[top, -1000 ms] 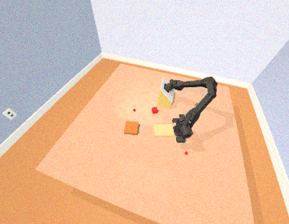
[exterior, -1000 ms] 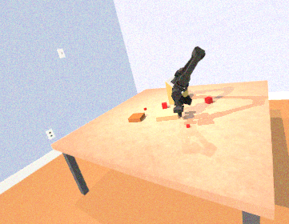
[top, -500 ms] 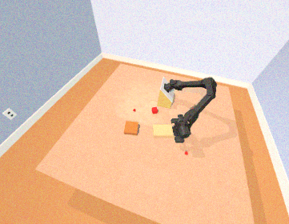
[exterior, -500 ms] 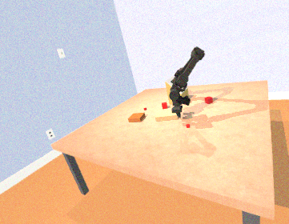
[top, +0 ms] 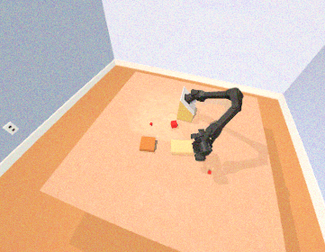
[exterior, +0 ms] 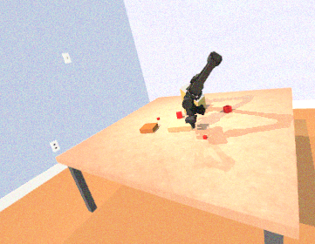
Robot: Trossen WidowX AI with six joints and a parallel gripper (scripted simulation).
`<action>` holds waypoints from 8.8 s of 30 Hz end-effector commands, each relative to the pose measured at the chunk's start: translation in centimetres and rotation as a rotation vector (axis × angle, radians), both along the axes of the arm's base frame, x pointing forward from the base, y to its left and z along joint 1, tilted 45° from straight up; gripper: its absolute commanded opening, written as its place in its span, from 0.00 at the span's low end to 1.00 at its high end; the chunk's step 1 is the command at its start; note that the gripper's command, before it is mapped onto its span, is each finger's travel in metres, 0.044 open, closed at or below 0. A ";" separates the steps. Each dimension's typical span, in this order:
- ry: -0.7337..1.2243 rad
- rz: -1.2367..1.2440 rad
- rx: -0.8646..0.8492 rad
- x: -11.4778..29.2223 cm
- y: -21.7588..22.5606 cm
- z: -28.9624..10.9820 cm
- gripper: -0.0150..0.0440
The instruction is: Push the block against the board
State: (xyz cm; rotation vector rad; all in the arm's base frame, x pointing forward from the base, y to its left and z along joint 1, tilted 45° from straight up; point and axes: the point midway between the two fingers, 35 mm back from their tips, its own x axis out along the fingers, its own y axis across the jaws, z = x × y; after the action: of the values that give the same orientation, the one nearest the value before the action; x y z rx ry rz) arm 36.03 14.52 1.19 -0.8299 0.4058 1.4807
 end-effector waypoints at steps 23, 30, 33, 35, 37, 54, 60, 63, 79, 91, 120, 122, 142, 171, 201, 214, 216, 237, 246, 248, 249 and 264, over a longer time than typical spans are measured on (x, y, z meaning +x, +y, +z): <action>0.013 0.002 -0.005 0.4 -1.4 -1.8 0.25; 0.013 0.002 -0.006 0.5 -1.5 -1.9 0.25; 0.013 0.002 -0.005 0.4 -1.2 -1.6 0.25; 0.013 0.002 -0.005 0.4 -1.0 -1.4 0.25; 0.013 0.002 -0.005 0.3 -0.8 -1.2 0.25; 0.012 0.002 -0.001 -0.2 1.2 0.8 0.25; 0.012 0.002 0.001 -0.4 1.8 1.4 0.25; 0.012 0.002 0.001 -0.2 0.7 2.0 0.25; 0.086 -0.070 0.006 -3.4 -4.4 2.6 0.25; 0.087 -0.071 0.009 -3.0 -0.5 -1.3 0.25; 0.086 -0.071 0.004 -2.5 -2.0 -2.7 0.25; 0.086 -0.071 0.003 -2.5 -2.1 -2.8 0.25; 0.086 -0.071 0.001 -2.1 -3.2 -3.9 0.25; 0.086 -0.070 0.000 -1.8 -4.8 -5.4 0.25; 0.086 -0.070 0.001 -1.7 -6.4 -7.0 0.25; 0.086 -0.071 0.002 -1.6 -7.1 -7.6 0.25; 0.086 -0.071 0.002 -1.6 -7.0 -7.5 0.25; 0.086 -0.071 0.004 -1.8 -4.6 -5.2 0.25; 0.086 -0.070 0.006 -1.9 -3.5 -4.2 0.25; 0.089 -0.071 0.009 -1.9 -4.0 -4.3 0.25; 0.088 -0.071 0.007 -1.9 -4.7 -3.6 0.25; 0.220 -0.206 0.020 -2.3 -7.9 -0.7 0.25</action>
State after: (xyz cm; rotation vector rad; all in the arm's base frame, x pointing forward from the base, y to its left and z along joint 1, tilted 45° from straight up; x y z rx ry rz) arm 33.78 6.75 0.50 -0.6592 0.5661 1.4141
